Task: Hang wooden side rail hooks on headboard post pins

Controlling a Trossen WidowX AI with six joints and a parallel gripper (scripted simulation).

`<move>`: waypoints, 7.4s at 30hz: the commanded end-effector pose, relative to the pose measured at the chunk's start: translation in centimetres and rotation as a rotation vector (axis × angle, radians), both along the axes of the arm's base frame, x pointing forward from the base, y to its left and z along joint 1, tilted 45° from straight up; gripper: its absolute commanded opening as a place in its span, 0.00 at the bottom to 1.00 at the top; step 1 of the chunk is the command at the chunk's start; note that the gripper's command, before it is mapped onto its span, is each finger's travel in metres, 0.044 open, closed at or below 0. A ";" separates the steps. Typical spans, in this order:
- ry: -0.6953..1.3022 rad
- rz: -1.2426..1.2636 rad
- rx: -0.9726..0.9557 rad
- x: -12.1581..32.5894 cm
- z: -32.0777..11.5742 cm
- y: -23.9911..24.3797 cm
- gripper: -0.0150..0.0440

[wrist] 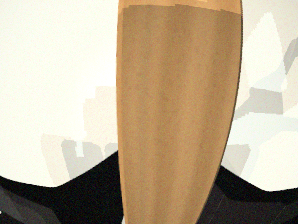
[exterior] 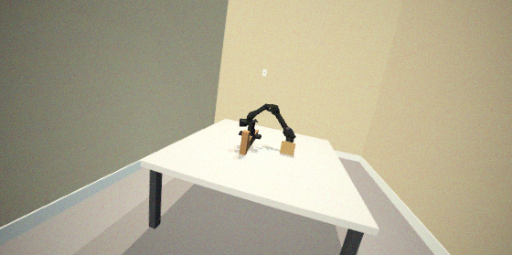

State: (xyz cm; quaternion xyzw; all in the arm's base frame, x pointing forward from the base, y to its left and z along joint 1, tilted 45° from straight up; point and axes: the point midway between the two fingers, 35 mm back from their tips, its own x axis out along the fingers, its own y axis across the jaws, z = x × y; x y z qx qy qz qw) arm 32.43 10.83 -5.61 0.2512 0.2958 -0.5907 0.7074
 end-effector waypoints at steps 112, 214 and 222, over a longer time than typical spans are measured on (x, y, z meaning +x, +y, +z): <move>-0.009 0.005 0.004 -0.1 1.4 1.6 0.25; -0.009 0.005 0.004 -0.1 0.7 2.3 0.25; -0.009 0.005 0.004 -0.1 0.6 2.4 0.25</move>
